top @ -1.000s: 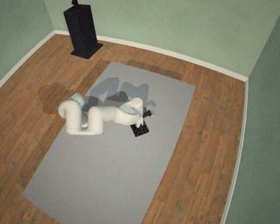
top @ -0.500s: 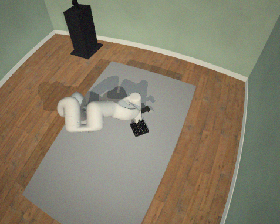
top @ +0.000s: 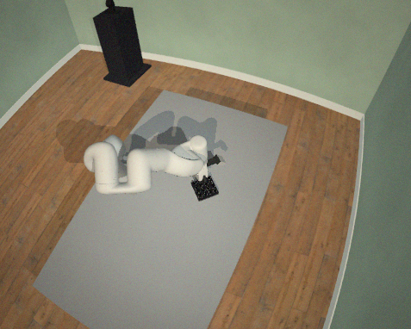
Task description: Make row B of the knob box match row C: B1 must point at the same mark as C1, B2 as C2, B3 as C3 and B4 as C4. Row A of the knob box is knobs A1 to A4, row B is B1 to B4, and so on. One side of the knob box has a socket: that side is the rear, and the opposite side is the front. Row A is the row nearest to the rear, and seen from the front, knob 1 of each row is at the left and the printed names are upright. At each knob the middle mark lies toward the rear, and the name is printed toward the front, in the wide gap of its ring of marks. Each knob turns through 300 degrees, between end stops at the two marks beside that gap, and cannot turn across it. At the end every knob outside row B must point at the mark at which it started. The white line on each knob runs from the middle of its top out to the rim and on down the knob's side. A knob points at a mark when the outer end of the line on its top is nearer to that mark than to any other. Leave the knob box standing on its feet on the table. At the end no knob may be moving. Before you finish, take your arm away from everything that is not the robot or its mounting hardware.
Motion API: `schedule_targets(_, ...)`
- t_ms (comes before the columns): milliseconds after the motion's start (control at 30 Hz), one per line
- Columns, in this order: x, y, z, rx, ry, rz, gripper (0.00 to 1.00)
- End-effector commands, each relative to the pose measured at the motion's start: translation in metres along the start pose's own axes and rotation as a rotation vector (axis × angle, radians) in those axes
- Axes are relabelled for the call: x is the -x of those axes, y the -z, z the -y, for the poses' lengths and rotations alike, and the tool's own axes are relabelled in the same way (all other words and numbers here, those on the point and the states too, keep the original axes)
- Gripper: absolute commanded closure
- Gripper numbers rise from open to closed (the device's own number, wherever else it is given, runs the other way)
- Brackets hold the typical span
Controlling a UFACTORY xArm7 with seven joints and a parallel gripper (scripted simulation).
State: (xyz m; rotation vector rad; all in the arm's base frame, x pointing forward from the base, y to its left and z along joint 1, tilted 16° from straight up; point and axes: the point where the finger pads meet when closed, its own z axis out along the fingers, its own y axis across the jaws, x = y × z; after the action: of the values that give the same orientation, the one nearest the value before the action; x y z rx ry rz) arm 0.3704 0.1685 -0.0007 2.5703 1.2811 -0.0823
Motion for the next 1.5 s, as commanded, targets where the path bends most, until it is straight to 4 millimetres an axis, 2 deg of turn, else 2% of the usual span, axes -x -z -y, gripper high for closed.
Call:
schedule_targets(0,-0.001,0.001,0.000,0.002,0.001,-0.003,0.81)
schedule_targets(833,-0.001,0.000,0.000,0.001,0.000,-0.004,0.81)
schedule_targets(1467,-0.002,-0.015,0.000,0.000,0.000,-0.006,0.81)
